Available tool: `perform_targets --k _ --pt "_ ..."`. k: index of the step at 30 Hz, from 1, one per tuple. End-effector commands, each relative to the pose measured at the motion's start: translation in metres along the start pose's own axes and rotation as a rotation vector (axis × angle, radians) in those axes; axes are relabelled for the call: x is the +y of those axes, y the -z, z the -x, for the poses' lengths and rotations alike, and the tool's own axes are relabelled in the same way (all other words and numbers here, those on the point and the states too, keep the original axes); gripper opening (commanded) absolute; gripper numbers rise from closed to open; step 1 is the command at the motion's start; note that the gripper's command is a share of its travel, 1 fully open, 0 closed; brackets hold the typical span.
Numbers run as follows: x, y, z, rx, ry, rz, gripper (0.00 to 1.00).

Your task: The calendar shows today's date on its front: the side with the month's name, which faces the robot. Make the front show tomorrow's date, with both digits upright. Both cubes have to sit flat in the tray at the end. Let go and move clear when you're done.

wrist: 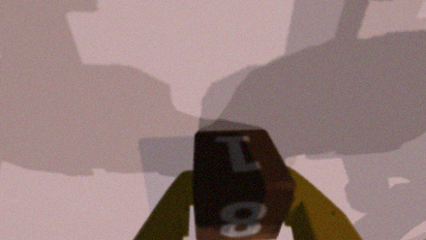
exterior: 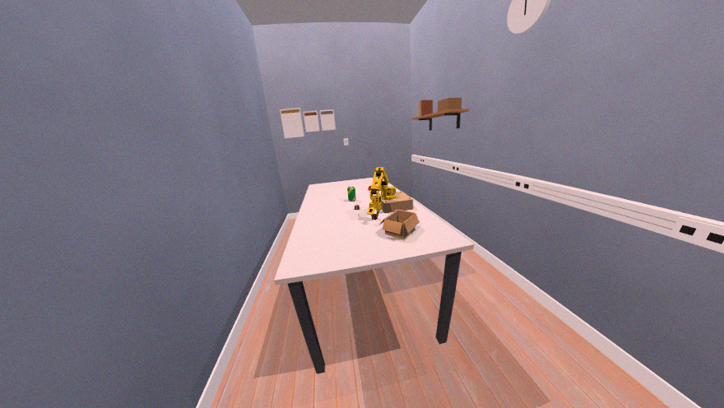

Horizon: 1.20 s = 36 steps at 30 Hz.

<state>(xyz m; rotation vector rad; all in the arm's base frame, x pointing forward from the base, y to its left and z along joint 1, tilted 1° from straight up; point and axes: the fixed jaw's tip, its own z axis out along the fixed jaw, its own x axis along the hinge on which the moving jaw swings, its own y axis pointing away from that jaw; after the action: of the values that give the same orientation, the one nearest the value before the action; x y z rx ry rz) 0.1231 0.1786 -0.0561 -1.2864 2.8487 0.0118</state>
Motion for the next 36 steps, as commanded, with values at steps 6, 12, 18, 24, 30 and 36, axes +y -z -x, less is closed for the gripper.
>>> perform_targets --k 6,12,18,24,30,36 --pt "-0.002 -0.002 -0.002 0.006 0.000 0.000 0.00" --pt "-0.001 0.004 -0.001 0.006 0.000 0.001 0.00" --pt "0.000 0.020 0.000 0.006 0.000 0.001 0.00" --pt "0.001 0.032 0.000 0.006 0.000 0.001 0.00" --pt "0.002 0.045 0.000 0.006 0.000 0.001 0.00" --pt "0.002 0.048 -0.001 0.006 0.000 0.001 0.00"
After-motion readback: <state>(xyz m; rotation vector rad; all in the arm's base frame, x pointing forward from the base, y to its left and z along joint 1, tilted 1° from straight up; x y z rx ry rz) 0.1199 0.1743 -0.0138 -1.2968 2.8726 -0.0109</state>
